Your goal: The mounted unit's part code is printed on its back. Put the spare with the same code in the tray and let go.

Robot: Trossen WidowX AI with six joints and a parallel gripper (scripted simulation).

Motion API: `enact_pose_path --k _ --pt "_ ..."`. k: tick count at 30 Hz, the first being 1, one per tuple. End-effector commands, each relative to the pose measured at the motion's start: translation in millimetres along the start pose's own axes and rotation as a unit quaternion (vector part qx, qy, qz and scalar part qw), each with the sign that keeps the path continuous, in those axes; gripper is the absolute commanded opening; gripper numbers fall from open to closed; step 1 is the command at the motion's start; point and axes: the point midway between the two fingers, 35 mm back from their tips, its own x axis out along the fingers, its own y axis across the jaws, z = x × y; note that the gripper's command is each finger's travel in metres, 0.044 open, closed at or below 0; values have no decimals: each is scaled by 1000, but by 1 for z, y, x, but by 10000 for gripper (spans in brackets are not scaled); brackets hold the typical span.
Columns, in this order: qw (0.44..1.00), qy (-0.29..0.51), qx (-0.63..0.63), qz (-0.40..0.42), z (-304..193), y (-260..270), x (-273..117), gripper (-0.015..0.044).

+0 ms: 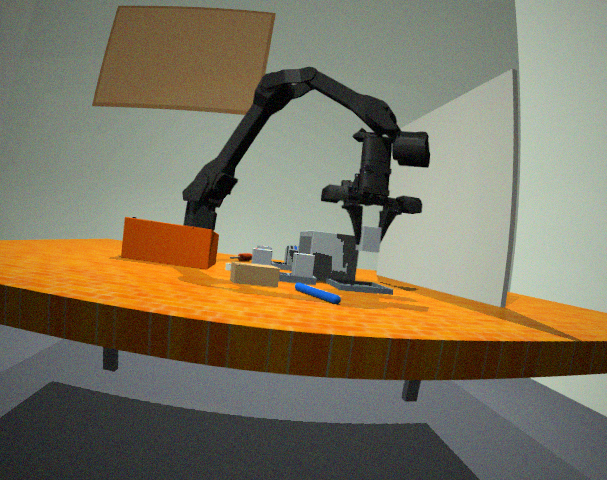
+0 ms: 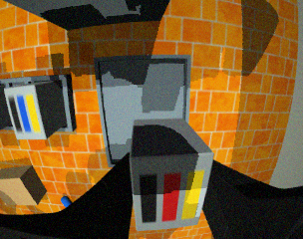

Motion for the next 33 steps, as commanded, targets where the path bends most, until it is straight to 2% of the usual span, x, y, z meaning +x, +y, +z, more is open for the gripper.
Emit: enact_pose_path --k 1,33 --pt "1000 -2 2 -1 1 0 4 0" --pt "1000 -2 2 -1 3 3 33 0"
